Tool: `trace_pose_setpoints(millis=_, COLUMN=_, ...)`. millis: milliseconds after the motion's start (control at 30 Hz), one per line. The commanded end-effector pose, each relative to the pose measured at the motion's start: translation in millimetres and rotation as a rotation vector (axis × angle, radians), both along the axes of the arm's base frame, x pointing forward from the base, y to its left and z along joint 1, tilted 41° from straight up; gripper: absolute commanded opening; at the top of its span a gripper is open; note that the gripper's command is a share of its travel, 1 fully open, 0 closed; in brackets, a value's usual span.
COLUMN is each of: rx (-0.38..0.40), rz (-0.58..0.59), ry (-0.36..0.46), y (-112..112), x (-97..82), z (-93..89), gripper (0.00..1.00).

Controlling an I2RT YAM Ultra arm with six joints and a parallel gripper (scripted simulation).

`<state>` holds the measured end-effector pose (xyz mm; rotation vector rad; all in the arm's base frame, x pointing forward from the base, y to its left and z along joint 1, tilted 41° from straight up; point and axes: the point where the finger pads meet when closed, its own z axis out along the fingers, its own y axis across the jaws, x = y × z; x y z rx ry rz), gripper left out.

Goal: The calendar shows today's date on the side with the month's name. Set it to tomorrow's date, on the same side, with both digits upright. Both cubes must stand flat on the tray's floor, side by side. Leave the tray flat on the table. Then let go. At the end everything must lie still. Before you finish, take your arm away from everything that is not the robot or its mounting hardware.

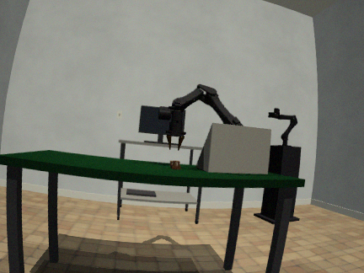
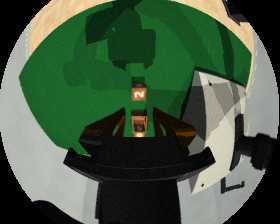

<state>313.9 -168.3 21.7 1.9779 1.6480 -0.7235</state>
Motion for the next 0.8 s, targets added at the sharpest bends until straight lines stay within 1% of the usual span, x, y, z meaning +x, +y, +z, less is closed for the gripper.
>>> trace_pose_setpoints(millis=0, rx=-0.004, rz=0.005, ry=-0.008, y=1.1, x=2.1, z=2.2, gripper=0.45)
trace_pose_setpoints(millis=467, rx=-0.004, rz=0.005, ry=-0.007, y=-0.1, x=1.9, z=0.8, gripper=0.45)
trace_pose_setpoints(millis=767, rx=-0.005, rz=0.004, ry=-0.007, y=-4.9, x=1.2, z=-5.1, gripper=0.45)
